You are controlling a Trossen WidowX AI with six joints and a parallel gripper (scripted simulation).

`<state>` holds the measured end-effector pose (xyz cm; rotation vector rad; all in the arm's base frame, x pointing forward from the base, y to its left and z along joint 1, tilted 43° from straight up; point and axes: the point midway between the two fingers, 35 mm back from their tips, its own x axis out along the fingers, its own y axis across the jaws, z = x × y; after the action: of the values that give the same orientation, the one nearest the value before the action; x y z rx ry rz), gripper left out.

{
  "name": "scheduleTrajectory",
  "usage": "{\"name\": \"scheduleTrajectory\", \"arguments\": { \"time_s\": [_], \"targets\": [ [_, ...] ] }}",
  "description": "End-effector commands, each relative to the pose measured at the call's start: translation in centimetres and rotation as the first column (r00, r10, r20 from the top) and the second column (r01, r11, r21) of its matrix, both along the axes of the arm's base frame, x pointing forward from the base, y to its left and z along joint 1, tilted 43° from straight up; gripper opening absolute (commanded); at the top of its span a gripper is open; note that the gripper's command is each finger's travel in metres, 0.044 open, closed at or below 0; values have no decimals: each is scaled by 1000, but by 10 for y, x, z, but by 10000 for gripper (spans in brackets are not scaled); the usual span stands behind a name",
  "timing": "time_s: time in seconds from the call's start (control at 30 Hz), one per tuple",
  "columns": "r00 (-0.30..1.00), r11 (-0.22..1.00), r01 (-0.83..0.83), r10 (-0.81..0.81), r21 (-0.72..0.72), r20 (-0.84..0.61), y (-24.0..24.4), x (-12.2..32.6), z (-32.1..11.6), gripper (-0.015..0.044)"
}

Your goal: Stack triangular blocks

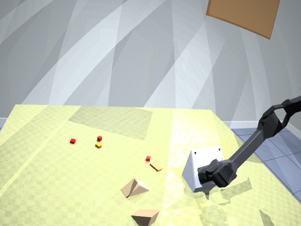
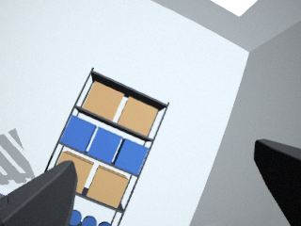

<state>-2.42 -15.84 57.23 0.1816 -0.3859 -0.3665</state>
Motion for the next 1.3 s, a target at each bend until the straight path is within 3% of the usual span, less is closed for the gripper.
{"name": "scheduleTrajectory", "arguments": {
  "time_s": [0.0,0.13,0.37,0.67,0.97,1.27],
  "targets": [
    [1000,1000,0,0,-4,-3,1,1,0,426],
    [997,996,-3,-5,-95,-81,26,27,3,440],
    [936,937,-81,-47,-341,-350,94,120,-10,440],
    [668,815,-342,-139,-467,-732,145,254,-89,440],
    [202,762,-604,-139,-235,-970,140,346,-220,440],
    [-340,736,-616,71,279,-938,105,371,-370,440]
  ]
}}
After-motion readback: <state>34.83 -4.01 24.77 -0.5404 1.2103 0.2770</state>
